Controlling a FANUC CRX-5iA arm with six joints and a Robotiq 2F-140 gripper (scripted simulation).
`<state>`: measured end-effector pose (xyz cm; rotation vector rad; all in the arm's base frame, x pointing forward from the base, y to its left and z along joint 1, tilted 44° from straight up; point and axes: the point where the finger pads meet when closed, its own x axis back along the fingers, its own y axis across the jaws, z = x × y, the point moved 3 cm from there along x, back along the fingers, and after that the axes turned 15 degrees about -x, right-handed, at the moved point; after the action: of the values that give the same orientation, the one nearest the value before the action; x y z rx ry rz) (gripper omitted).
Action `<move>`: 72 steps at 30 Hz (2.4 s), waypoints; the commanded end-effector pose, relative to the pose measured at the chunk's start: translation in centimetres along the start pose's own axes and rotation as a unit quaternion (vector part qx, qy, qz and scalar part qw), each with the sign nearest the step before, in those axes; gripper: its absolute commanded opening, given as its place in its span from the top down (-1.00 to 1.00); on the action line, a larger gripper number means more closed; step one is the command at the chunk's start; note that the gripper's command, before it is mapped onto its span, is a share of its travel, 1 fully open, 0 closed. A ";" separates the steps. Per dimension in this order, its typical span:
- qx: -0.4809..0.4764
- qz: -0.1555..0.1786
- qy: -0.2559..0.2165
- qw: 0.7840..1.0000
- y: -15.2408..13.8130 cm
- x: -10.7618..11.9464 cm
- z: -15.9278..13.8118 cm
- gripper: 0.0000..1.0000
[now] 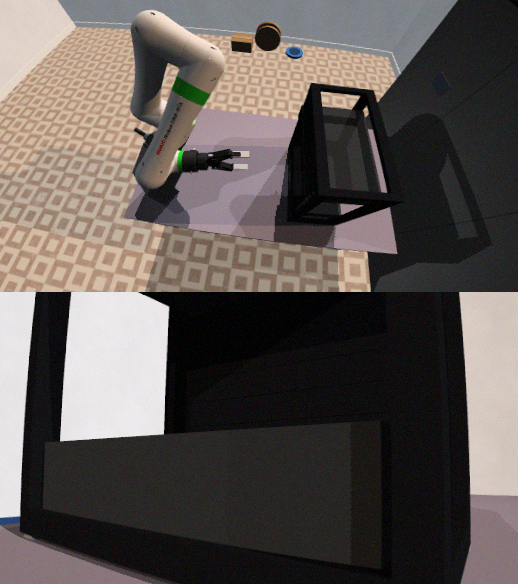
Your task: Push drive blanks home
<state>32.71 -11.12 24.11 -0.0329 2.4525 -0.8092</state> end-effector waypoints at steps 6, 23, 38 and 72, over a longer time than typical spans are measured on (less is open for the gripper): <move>0.015 0.024 0.030 0.999 -0.5 0.1 1.2 -1.00; 0.028 0.043 0.056 0.997 -1.0 0.3 2.2 -1.00; 0.029 0.044 0.058 0.997 -1.0 0.3 2.3 -1.00; 0.029 0.044 0.058 0.997 -1.0 0.3 2.3 -1.00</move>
<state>33.49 -13.19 23.02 0.1453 2.5176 -0.8638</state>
